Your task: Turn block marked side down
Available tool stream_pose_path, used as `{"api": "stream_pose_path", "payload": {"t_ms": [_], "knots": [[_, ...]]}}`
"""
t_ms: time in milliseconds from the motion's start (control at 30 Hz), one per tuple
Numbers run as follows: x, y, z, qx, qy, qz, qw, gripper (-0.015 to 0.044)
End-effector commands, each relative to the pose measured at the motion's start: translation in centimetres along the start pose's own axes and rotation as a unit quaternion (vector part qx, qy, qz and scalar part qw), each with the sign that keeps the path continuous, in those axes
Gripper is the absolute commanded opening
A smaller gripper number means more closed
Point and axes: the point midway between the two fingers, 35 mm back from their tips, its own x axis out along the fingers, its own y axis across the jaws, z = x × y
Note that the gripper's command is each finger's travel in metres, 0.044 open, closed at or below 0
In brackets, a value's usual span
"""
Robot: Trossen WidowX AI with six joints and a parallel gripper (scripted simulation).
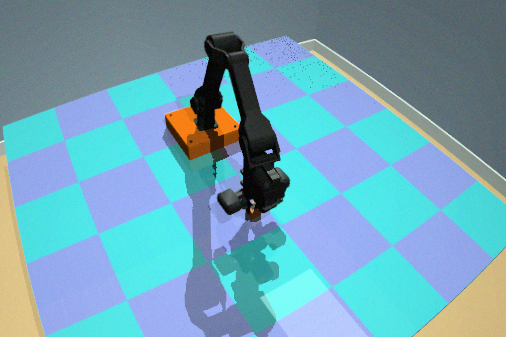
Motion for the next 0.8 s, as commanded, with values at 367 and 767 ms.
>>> {"api": "stream_pose_path", "payload": {"t_ms": [367, 767], "knots": [[-2.8, 0.0, 0.0, 0.003, -0.011, -0.001, 1.000, 0.0000], [-2.0, -0.1, 0.2, 0.003, -0.105, 0.000, 0.994, 0.0000]]}}
